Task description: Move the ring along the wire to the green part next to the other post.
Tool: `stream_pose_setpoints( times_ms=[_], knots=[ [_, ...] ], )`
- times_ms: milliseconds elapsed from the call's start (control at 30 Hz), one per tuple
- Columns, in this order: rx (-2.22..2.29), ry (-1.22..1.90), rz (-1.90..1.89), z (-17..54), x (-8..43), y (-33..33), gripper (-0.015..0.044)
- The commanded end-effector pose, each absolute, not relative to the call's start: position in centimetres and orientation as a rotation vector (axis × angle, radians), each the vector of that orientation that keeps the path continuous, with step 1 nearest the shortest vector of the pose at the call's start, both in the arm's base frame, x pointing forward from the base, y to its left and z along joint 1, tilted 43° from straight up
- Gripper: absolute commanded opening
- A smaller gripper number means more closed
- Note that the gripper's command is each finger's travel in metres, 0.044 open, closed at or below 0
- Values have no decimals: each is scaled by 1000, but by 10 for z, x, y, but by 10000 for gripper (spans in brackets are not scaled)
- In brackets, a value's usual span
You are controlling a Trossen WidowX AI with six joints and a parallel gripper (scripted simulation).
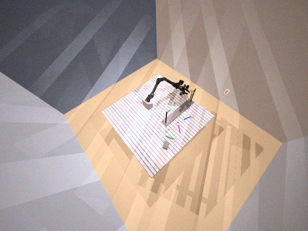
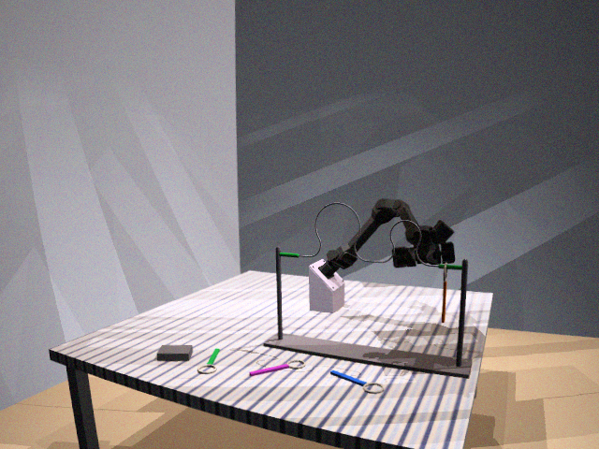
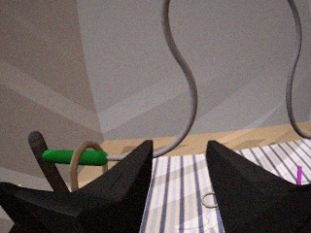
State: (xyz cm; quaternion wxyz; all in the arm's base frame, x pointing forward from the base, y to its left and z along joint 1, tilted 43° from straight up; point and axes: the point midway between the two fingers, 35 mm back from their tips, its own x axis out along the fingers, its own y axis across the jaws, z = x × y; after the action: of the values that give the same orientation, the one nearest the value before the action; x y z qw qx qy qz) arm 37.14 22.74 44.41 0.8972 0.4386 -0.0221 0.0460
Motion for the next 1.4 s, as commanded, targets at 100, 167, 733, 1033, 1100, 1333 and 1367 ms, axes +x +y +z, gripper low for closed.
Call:
stream_pose_setpoints(
  times_ms=[100,167,733,1033,1100,1333,1367],
  knots=[
    [880,-31,73,428,363,279,160],
    [867,-24,63,417,357,302,160],
    [783,1,16,350,288,420,160],
    [782,-2,17,372,318,401,160],
    [782,-4,18,383,333,390,160],
    [781,-4,18,387,338,386,160],
    [781,-5,18,387,339,386,160]
  ],
)
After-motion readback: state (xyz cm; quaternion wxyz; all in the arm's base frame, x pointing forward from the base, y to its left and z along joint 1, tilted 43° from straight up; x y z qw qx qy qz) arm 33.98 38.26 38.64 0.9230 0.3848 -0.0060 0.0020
